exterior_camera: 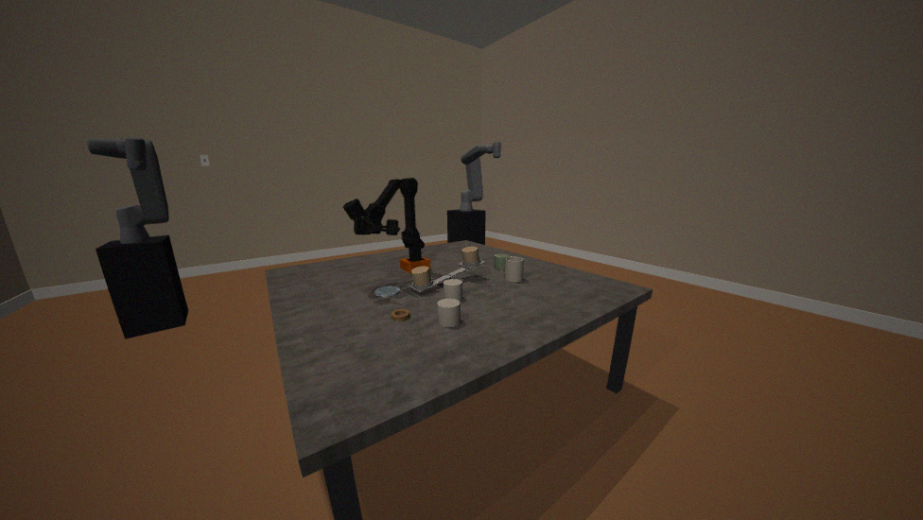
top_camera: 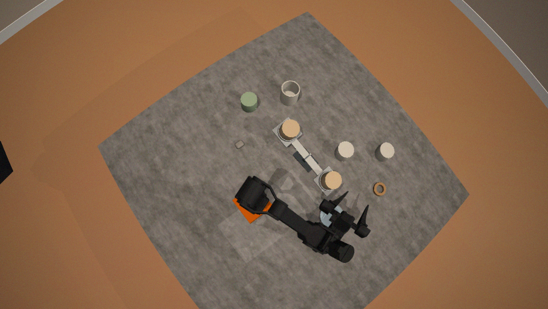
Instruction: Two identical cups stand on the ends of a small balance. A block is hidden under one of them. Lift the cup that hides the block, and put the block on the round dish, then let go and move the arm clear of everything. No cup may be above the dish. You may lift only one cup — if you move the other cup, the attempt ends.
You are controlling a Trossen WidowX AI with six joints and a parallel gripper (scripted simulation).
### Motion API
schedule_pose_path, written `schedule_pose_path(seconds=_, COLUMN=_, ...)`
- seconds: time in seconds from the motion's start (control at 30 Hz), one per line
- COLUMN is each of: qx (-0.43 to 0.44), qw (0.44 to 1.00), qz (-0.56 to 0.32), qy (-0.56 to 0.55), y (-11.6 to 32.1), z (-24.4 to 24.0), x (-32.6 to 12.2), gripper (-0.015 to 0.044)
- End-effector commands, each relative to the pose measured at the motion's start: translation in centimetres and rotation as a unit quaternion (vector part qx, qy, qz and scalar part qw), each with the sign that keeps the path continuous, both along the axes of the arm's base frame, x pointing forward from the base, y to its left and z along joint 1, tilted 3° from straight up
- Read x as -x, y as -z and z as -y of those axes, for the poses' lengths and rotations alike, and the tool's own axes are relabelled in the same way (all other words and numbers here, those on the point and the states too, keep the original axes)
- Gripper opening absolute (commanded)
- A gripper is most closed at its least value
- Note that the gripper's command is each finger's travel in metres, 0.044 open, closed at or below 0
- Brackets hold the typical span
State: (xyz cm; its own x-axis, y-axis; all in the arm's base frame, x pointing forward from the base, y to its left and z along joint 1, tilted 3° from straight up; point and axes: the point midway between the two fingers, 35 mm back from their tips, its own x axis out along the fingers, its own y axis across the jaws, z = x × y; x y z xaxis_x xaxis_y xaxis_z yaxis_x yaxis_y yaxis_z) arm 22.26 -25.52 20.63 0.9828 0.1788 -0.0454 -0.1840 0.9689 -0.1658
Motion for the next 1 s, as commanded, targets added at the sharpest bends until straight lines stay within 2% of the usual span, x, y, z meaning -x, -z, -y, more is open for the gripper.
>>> schedule_pose_path(seconds=0.0, qx=-0.002, qw=1.0, qz=-0.002, qy=0.0, y=0.0, z=-0.1, x=-0.1, gripper=0.0426)
schedule_pose_path(seconds=0.03, qx=-0.007, qw=1.0, qz=-0.009, qy=0.0, y=-0.2, z=-0.5, x=-0.6, gripper=0.044)
schedule_pose_path(seconds=0.27, qx=-0.067, qw=0.992, qz=-0.102, qy=0.009, y=-1.3, z=-6.2, x=-5.2, gripper=0.044)
schedule_pose_path(seconds=0.5, qx=-0.103, qw=0.973, qz=-0.205, qy=0.028, y=-1.6, z=-13.5, x=-6.5, gripper=0.044)
schedule_pose_path(seconds=0.7, qx=-0.105, qw=0.95, qz=-0.289, qy=0.056, y=-1.3, z=-19.5, x=-4.4, gripper=0.044)
schedule_pose_path(seconds=0.97, qx=-0.06, qw=0.918, qz=-0.374, qy=0.115, y=-0.3, z=-24.6, x=3.1, gripper=0.044)
